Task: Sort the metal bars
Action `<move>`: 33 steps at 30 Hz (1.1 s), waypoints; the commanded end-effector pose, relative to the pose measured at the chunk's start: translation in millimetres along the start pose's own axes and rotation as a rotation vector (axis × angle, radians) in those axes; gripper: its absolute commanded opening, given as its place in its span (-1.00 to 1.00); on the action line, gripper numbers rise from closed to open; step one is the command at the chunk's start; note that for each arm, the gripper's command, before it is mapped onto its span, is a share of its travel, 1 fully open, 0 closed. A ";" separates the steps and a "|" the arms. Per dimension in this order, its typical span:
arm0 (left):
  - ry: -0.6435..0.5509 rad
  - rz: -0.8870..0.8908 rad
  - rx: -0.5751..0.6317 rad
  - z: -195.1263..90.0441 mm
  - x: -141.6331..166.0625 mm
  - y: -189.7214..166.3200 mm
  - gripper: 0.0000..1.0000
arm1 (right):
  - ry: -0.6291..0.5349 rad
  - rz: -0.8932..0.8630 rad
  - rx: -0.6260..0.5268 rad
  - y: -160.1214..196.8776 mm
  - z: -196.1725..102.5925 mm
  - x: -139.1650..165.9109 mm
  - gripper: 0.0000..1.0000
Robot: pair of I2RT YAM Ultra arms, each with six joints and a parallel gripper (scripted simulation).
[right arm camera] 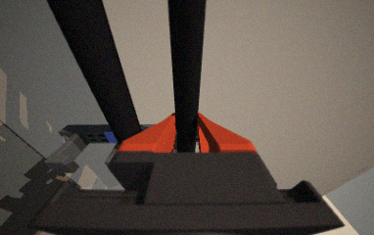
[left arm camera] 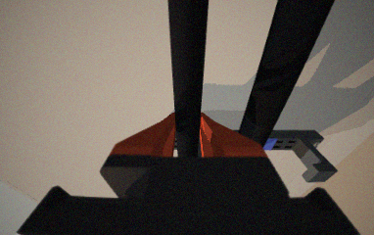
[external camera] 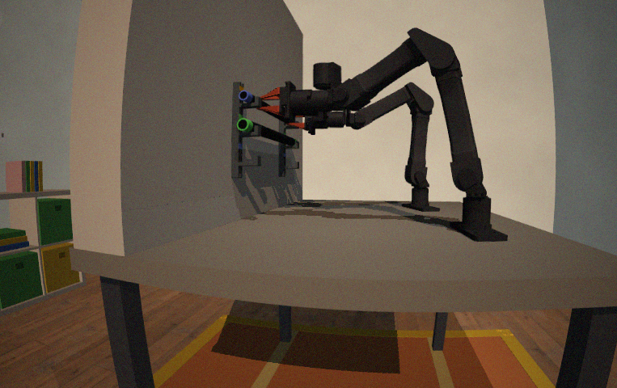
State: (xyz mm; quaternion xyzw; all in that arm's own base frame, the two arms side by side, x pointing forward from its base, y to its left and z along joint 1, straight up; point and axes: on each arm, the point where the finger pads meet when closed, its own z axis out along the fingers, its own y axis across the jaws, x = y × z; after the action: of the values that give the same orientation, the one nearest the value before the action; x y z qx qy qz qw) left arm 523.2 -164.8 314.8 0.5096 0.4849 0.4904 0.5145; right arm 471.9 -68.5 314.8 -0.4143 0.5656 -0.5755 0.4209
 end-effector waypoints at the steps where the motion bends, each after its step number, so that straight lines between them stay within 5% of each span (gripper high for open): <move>1: 0.001 -0.001 0.010 7.4 1.8 0.0 -1.00 | 0.008 0.001 -0.017 0.1 6.9 4.8 -1.00; 33: 0.001 -0.001 0.010 8.2 1.8 17.0 -1.00 | 0.008 0.001 -0.017 -17.0 7.9 4.8 -1.00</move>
State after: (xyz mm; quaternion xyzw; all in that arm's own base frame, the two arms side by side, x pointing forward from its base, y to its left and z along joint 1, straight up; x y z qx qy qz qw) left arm 525.9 -165.0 315.0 0.5203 0.4935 0.4825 0.5029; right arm 474.8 -69.5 315.0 -0.4242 0.5766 -0.5649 0.4104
